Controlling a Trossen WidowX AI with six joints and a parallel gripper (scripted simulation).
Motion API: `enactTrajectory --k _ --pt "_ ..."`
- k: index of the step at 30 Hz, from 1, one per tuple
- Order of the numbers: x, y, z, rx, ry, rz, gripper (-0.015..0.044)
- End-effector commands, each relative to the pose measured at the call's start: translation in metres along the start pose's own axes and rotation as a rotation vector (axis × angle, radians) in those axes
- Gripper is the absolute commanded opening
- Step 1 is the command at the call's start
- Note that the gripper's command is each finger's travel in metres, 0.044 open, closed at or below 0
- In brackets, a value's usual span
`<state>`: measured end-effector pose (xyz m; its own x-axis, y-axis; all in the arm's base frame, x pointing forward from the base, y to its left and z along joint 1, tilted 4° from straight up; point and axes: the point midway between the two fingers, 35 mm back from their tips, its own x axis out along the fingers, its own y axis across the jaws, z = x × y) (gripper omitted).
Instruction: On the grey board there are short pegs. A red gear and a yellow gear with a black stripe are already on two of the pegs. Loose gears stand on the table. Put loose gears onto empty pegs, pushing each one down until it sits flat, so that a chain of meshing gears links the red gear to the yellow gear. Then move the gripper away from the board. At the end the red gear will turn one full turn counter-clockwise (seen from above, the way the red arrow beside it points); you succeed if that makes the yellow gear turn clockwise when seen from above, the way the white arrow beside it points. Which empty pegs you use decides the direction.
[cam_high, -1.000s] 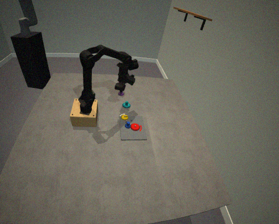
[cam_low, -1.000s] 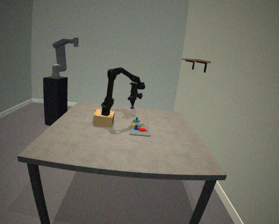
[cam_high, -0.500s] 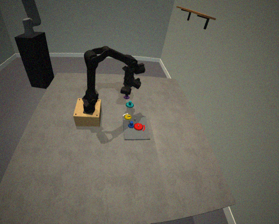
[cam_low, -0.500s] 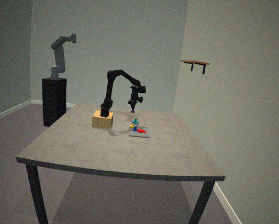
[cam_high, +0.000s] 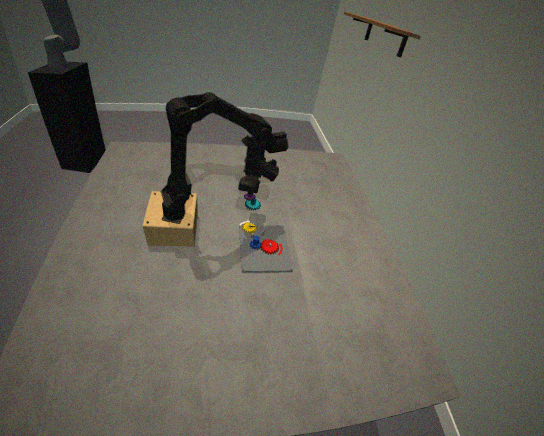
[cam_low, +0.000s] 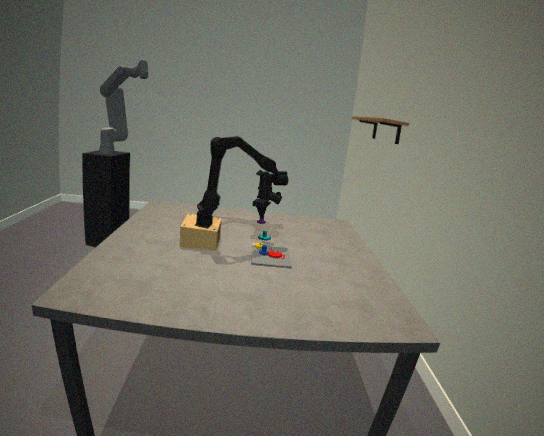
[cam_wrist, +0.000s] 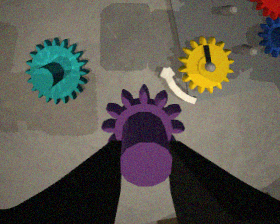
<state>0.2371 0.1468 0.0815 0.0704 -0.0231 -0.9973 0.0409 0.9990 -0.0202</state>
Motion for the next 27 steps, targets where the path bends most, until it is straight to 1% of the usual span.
enactTrajectory --k 1,27 --pt "0.006 -0.008 0.002 -0.003 0.01 -0.002 0.0" --pt "0.028 -0.054 0.025 -0.003 0.006 -0.007 0.0"
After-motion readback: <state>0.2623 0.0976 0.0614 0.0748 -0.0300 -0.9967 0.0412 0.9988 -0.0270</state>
